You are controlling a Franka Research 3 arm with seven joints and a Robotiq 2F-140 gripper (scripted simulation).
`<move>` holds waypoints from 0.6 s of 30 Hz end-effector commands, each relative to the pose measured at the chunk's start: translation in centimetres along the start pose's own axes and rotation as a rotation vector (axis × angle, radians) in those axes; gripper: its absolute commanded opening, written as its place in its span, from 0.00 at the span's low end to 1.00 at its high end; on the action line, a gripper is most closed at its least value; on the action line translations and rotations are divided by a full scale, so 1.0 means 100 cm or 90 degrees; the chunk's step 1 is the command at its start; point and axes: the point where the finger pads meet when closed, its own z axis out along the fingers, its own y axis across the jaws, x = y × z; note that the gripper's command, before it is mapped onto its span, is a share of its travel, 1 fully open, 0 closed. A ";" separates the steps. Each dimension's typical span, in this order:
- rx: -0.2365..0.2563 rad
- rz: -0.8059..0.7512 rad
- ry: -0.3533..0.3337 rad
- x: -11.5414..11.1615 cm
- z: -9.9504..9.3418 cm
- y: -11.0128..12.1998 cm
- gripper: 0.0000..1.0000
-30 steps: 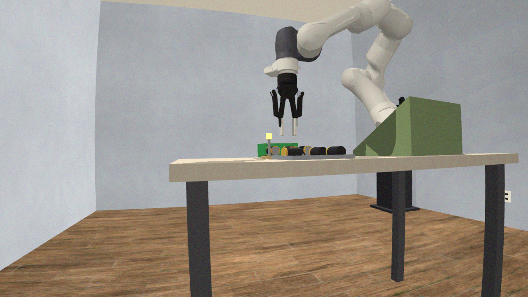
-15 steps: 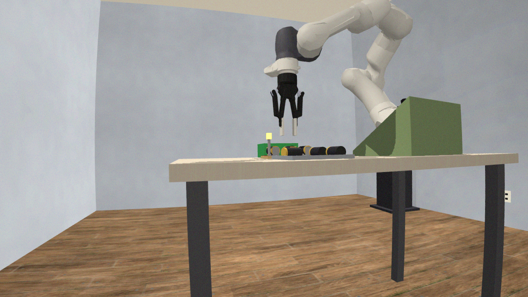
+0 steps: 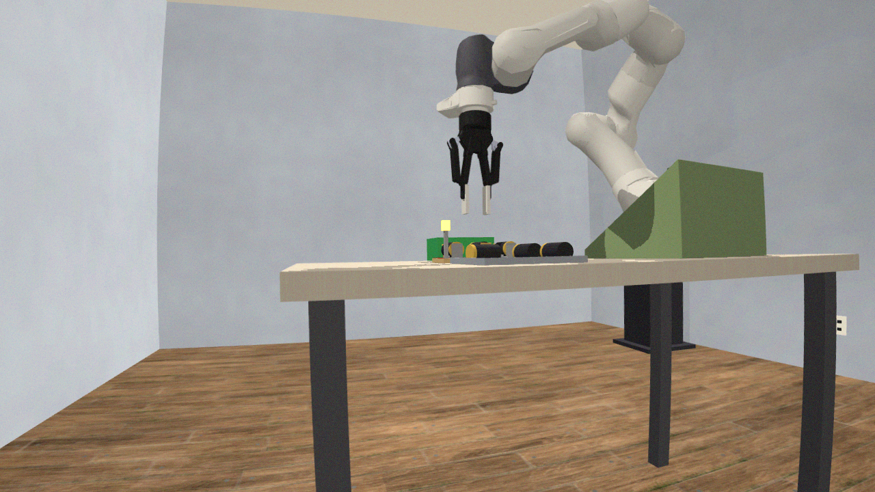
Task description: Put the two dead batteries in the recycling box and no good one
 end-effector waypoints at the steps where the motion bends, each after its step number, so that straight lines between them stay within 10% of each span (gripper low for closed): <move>1: -0.009 0.006 -0.001 -0.002 -0.016 0.004 0.29; 18: -0.009 0.006 -0.001 0.004 -0.019 -0.058 0.29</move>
